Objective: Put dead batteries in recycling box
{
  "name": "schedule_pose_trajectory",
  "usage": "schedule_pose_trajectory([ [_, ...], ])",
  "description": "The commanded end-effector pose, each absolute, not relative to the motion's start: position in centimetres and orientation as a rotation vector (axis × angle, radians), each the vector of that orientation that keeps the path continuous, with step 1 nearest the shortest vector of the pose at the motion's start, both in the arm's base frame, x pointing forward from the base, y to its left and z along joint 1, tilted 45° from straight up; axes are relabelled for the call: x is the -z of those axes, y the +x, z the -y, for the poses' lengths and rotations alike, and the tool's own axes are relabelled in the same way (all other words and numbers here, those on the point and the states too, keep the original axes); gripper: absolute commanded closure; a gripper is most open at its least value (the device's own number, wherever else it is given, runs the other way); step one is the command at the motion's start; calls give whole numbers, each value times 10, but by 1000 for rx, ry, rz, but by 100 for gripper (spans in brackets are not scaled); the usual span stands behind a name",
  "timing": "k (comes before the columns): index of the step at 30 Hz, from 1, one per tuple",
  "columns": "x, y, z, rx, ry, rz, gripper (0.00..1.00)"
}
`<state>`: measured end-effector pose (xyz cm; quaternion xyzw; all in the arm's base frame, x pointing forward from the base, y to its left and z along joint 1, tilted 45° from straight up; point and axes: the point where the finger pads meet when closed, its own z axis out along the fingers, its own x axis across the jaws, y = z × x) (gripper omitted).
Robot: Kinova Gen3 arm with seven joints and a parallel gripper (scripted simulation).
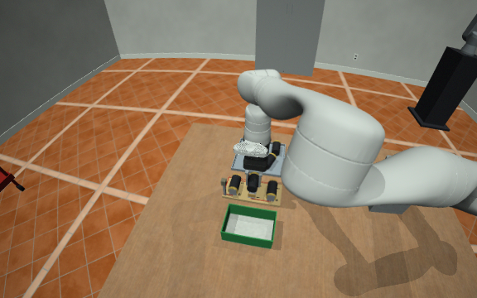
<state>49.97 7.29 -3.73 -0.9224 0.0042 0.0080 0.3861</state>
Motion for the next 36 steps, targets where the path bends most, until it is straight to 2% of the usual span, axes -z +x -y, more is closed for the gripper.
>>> schedule_pose_trajectory([
  [1, 37, 500, -72, -18, -2349, -12, 43],
  [36, 59, 500, -94, -18, -2349, -12, 43],
])
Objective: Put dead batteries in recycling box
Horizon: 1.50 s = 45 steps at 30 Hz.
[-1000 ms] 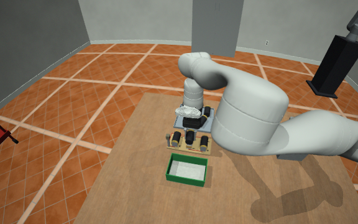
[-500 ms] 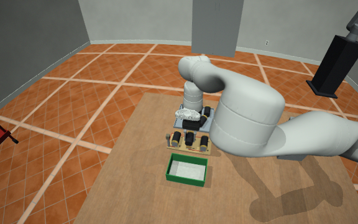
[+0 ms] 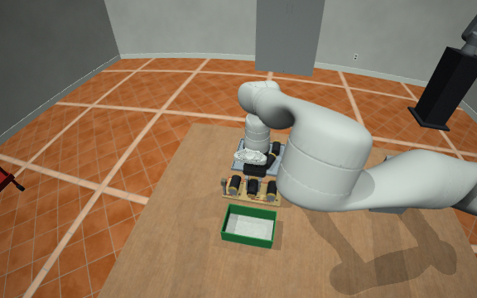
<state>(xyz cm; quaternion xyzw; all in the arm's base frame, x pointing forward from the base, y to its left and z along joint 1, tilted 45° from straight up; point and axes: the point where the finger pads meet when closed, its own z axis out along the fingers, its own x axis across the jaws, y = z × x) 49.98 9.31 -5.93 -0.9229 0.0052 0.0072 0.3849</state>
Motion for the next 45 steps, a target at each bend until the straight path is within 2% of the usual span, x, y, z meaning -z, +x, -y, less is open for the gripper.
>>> schedule_pose_trajectory([
  [1, 59, 500, -94, -18, -2349, -12, 43],
  [13, 59, 500, -94, -18, -2349, -12, 43],
  [14, 59, 500, -94, -18, -2349, -12, 10],
  [45, 44, 500, -79, -18, -2349, -12, 10],
])
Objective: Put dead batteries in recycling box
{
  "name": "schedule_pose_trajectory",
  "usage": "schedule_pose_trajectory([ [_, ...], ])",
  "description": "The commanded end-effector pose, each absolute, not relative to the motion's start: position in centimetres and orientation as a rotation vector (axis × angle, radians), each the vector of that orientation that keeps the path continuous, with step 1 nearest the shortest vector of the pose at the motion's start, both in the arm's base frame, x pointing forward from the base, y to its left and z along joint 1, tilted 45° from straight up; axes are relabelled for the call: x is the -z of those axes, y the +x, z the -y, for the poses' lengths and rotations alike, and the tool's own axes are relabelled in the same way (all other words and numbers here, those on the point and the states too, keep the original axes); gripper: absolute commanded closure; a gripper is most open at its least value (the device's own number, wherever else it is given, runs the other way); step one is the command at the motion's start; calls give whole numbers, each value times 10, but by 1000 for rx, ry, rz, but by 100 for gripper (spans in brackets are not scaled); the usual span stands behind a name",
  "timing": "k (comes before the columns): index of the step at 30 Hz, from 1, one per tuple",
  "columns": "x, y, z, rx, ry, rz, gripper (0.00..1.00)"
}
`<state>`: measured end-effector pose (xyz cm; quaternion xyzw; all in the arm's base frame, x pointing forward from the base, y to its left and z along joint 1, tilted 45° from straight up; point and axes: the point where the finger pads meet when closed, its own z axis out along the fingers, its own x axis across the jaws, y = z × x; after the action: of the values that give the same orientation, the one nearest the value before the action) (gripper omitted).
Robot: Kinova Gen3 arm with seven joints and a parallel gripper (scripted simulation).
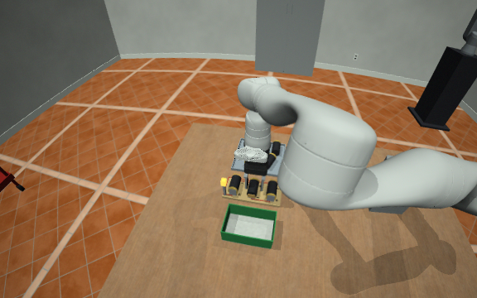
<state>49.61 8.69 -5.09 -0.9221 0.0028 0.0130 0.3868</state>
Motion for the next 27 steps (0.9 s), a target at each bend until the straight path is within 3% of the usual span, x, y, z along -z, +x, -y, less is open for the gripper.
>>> schedule_pose_trajectory([
  [1, 40, 500, -76, -18, -2349, -12, 10],
  [27, 13, 501, -48, -18, -2349, -12, 10],
])
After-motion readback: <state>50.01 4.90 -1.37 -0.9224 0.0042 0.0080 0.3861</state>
